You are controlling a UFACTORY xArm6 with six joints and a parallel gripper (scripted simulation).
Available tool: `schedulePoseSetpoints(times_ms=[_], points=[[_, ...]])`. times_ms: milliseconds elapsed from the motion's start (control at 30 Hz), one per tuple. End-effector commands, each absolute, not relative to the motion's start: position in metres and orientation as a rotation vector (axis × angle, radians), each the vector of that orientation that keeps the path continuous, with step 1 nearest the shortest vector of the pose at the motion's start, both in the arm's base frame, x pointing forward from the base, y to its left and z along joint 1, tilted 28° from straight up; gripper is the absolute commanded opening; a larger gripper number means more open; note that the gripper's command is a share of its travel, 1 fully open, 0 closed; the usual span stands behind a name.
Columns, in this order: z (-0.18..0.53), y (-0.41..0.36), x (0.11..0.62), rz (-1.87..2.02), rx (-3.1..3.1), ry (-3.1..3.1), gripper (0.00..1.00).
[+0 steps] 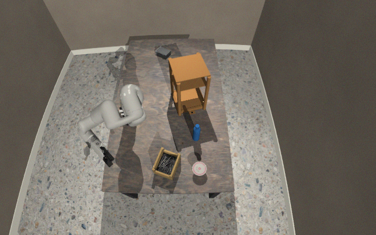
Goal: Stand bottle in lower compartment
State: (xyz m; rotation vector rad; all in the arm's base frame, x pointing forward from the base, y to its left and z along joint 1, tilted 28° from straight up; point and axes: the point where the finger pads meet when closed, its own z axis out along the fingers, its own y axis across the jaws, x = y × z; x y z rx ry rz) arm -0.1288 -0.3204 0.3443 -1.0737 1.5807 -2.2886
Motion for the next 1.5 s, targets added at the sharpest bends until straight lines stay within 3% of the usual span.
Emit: schedulePoseSetpoints(times_ms=[0,567,700,1000,1467], points=[[0.345,-0.320,-0.129,-2.290,-1.077,1.581,1.00],[0.346,-0.320,-0.130,-2.291,-1.076,1.580,1.00],[0.410,-0.296,-0.156,-2.329,-1.051,1.561,1.00],[0.501,-0.247,-0.165,-2.306,-1.069,1.570,1.00],[0.517,-0.237,-0.161,-2.290,-1.077,1.581,1.00]])
